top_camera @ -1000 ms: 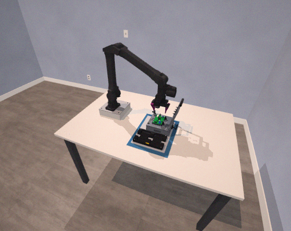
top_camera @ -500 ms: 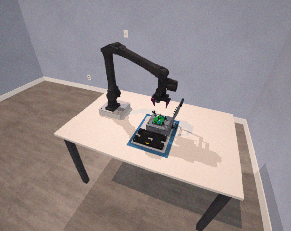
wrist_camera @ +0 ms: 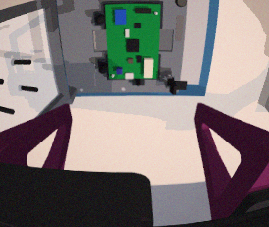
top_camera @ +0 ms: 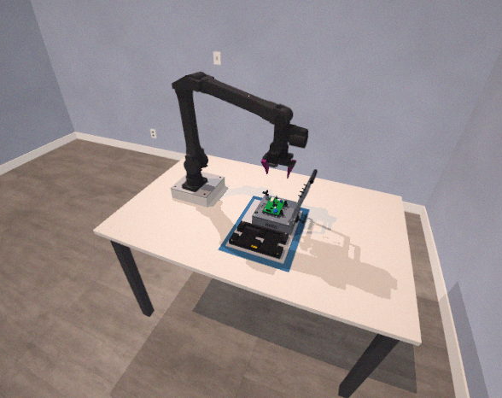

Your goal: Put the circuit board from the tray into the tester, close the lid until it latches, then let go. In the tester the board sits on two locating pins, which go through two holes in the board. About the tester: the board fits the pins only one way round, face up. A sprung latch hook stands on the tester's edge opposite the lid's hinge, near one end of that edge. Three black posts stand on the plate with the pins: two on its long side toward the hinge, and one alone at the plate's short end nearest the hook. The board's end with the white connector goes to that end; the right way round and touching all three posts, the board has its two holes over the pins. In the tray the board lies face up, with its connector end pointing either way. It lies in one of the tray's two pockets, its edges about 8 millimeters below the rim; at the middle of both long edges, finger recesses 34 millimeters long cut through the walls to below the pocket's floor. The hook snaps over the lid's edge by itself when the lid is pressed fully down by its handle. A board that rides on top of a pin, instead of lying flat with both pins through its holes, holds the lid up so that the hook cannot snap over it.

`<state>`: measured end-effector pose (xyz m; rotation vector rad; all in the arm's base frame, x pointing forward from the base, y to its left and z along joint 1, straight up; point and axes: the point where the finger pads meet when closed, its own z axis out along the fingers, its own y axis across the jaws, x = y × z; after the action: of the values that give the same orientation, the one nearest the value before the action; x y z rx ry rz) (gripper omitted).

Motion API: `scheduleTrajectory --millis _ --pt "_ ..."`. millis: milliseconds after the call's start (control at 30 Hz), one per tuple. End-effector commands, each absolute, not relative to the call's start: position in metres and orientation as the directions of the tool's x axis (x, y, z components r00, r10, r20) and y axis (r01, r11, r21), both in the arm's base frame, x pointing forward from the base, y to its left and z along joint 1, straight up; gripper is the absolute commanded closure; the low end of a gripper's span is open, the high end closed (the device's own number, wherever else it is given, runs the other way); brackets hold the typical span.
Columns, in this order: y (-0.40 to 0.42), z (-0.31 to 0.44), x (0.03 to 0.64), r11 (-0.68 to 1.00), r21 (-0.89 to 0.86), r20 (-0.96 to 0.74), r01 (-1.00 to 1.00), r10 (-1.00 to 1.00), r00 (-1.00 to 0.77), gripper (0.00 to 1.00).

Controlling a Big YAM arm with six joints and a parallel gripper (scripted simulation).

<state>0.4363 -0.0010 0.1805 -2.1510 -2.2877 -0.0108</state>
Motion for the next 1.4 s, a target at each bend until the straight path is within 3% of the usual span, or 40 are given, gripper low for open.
scheduleTrajectory --millis 0,1200,1233,1367 --pt "0.006 0.226 0.452 0.076 0.081 0.000 0.994 0.997 -0.076 0.08" --pt "0.005 0.278 0.450 0.079 0.065 0.000 0.995 0.997 -0.080 0.08" --pt "0.005 0.278 0.450 0.079 0.065 0.000 0.995 0.997 -0.080 0.52" --pt "0.005 0.278 0.450 0.079 0.065 0.000 0.995 0.997 -0.080 0.52"
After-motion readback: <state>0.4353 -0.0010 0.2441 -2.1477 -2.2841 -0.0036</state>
